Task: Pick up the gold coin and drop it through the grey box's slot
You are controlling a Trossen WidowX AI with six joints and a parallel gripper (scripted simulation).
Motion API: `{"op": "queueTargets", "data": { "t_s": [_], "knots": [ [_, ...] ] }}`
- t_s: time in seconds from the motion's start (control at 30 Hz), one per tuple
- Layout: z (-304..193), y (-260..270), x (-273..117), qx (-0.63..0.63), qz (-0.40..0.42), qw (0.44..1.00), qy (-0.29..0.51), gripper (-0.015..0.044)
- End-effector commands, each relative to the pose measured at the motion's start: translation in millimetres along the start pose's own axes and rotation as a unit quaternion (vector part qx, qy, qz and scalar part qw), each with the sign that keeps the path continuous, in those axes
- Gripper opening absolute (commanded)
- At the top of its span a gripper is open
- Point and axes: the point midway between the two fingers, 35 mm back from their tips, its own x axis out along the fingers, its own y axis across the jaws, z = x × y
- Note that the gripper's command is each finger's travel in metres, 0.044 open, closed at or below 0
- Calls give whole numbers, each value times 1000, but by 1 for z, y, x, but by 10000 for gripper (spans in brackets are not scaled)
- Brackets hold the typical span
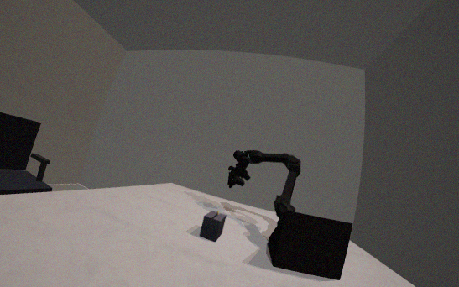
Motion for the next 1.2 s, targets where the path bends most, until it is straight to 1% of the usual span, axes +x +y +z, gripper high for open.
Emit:
{"op": "queueTargets", "data": {
  "t_s": [0.0, 0.1, 0.2, 0.3, 0.4, 0.47, 0.7, 0.83, 1.17],
  "knots": [
    [-44, -48, 9, -128, -67, 989, 19, 161],
    [-74, -88, 6, -236, -111, 965, 36, 161],
    [-97, -127, -1, -348, -149, 924, 51, 161],
    [-114, -170, -13, -470, -181, 861, 62, 161],
    [-122, -207, -28, -582, -203, 785, 60, 161],
    [-124, -220, -34, -624, -208, 751, 55, 161],
    [-123, -219, -32, -629, -209, 747, 54, 161],
    [-117, -231, -4, -629, -208, 747, 53, 161],
    [-113, -234, 13, -629, -208, 747, 53, 161]
  ]
}}
